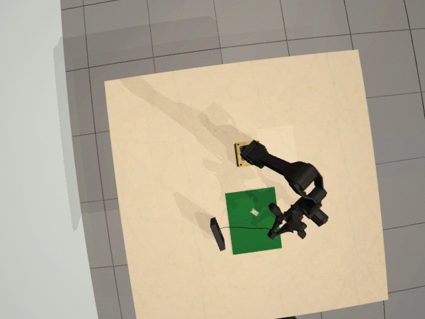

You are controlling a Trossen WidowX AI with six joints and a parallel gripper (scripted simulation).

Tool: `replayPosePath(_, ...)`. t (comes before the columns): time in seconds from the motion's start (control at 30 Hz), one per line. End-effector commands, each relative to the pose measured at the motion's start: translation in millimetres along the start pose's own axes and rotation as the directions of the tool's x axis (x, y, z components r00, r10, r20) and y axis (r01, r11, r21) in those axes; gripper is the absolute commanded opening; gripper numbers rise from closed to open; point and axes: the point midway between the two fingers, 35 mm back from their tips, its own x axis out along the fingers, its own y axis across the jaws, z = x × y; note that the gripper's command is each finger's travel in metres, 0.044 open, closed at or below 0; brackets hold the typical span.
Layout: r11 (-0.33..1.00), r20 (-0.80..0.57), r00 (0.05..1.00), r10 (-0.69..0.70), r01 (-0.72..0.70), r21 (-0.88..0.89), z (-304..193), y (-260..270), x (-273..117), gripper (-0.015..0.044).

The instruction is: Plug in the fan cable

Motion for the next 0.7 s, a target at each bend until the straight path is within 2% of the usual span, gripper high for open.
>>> replayPosePath(0.0, 1.000, 0.001, 1.000, 0.000, 0.000, 0.006, -2, 0, -1, 0.0000)
replayPosePath(0.67, 1.000, 0.000, 1.000, 0.000, 0.000, 0.007, -22, 0, -2, 0.0000)
